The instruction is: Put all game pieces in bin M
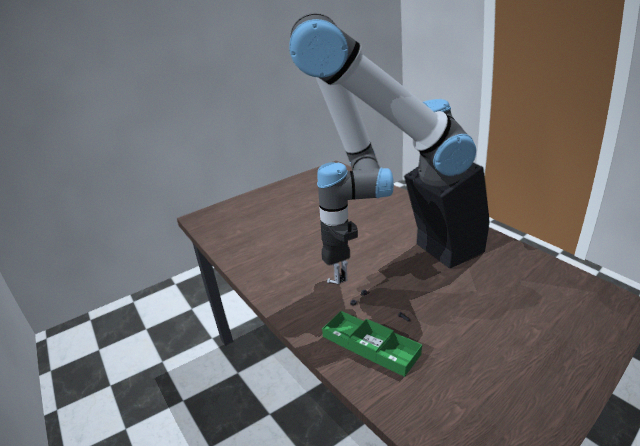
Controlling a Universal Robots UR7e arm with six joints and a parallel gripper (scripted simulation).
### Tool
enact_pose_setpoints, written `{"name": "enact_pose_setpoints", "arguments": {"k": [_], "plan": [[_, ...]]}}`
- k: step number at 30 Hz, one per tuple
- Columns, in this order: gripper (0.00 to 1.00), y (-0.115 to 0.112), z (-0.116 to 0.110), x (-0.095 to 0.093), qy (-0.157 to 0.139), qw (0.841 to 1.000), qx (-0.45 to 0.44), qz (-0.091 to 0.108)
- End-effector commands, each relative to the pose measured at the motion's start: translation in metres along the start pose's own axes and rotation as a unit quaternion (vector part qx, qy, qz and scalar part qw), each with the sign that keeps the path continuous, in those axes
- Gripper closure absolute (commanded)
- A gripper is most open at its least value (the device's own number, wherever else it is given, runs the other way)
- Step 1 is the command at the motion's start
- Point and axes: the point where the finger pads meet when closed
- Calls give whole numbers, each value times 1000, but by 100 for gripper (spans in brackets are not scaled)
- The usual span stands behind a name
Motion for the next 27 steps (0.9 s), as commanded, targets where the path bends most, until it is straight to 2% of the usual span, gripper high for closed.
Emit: {"name": "enact_pose_setpoints", "arguments": {"k": [1, 12, 16, 21, 27], "plan": [[66, -2, 0, 3, 1, 1000, -1, 5], [66, -1, 0, 3, 1, 1000, 0, 4], [66, -2, 0, 10, 1, 1000, -1, 5], [66, -2, 0, 10, 1, 1000, -1, 5], [66, 1, 37, 10, 1, 1000, 0, 2]]}}
Point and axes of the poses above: the point where the finger pads meet when closed, its own x axis back along the fingers, its own y axis across the jaws, z = x × y, and after that the axes turned 7 degrees about -x, right-handed
